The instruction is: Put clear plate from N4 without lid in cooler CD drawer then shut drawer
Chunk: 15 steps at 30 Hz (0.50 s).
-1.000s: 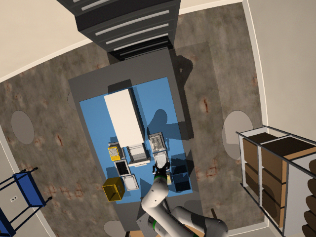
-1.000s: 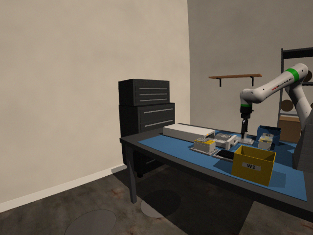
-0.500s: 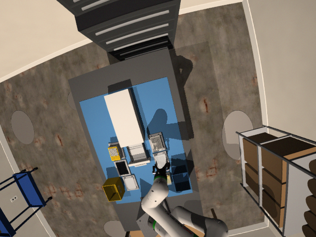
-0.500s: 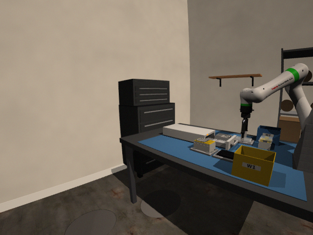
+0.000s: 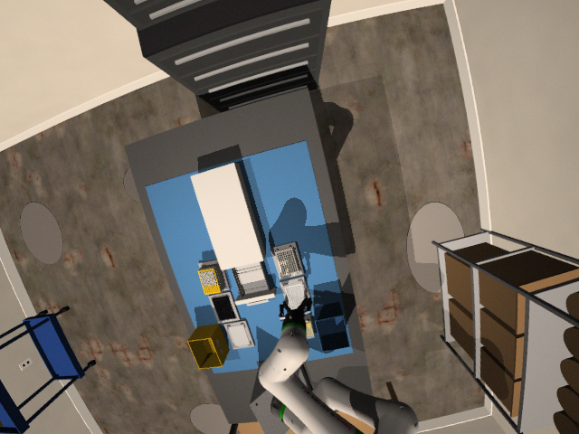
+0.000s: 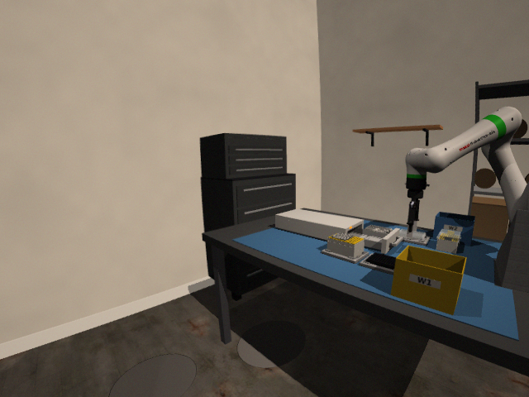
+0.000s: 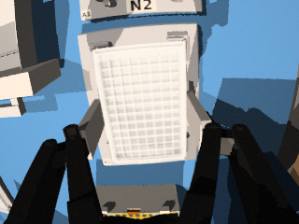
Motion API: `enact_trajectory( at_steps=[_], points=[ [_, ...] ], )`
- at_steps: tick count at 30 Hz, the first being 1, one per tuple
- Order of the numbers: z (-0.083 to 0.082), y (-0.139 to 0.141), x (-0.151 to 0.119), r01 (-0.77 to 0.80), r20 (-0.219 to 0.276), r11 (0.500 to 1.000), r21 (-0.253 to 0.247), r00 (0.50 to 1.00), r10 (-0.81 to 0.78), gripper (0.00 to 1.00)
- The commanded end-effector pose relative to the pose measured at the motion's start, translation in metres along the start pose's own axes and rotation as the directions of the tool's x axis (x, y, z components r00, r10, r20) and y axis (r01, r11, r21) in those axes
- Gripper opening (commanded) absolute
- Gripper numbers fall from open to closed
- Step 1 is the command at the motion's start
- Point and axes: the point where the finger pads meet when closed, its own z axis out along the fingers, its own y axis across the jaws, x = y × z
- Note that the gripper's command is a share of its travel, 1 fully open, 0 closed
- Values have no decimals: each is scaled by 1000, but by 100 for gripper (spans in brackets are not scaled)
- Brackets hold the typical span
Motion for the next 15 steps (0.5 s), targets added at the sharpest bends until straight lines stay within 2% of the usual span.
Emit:
enact_trajectory(
  at_steps=[1, 15],
  points=[
    [-2, 0, 0, 0, 0, 1000, 0, 1000, 0, 0],
    [-18, 0, 0, 0, 0, 1000, 0, 1000, 0, 0]
  ],
)
